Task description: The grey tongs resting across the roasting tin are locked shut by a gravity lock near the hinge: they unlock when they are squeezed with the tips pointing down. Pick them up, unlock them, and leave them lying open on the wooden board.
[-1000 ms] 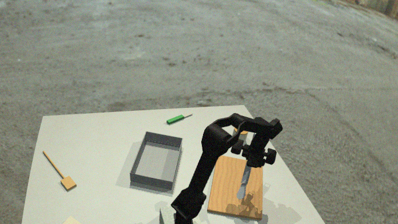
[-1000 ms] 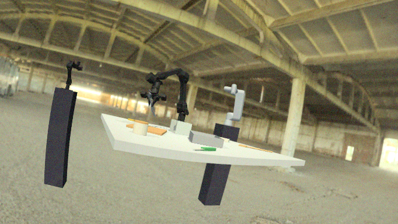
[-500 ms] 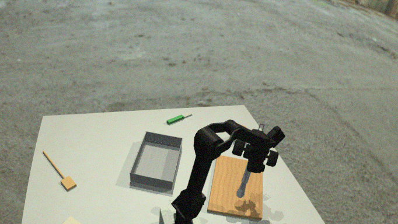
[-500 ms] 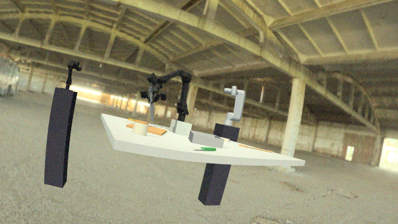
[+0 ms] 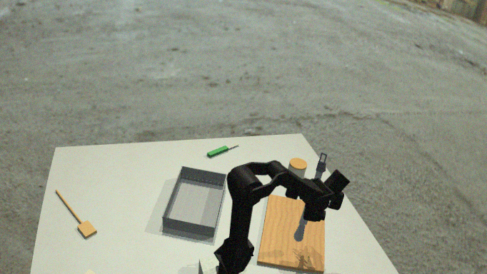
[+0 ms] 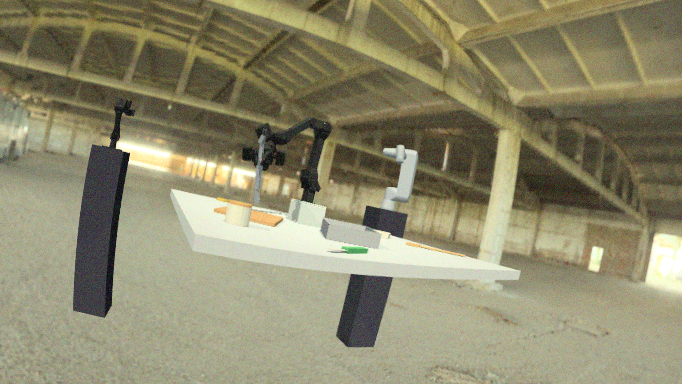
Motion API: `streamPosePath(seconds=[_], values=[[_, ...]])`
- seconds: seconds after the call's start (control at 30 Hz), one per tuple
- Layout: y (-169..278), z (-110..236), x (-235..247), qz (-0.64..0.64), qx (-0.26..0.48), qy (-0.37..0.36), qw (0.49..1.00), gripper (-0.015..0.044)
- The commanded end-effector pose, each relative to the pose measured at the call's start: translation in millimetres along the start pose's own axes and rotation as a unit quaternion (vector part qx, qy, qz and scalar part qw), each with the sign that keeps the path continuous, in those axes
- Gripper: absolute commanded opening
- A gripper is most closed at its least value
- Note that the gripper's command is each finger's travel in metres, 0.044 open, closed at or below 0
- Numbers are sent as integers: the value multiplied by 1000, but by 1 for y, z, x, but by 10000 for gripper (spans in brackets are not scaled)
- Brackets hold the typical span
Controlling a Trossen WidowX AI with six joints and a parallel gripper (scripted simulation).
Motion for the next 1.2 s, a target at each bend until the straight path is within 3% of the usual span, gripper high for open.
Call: streamPosePath(seconds=[0.0, 0.23, 1.17], values=[[-3, 9, -3, 12, 36, 9, 999, -150], [-13, 24, -9, 35, 91, 22, 995, -150], [-13, 24, -9, 35, 92, 22, 995, -150]])
Point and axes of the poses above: the point midway between the two fingers, 35 mm back from their tips, its own z axis back along the fingers, its own x axis across the jaws, y = z × x, the point moved 9 cm from there along z, back along the fingers, and after that the axes turned 7 degrees about -z, right-handed, at the moved point
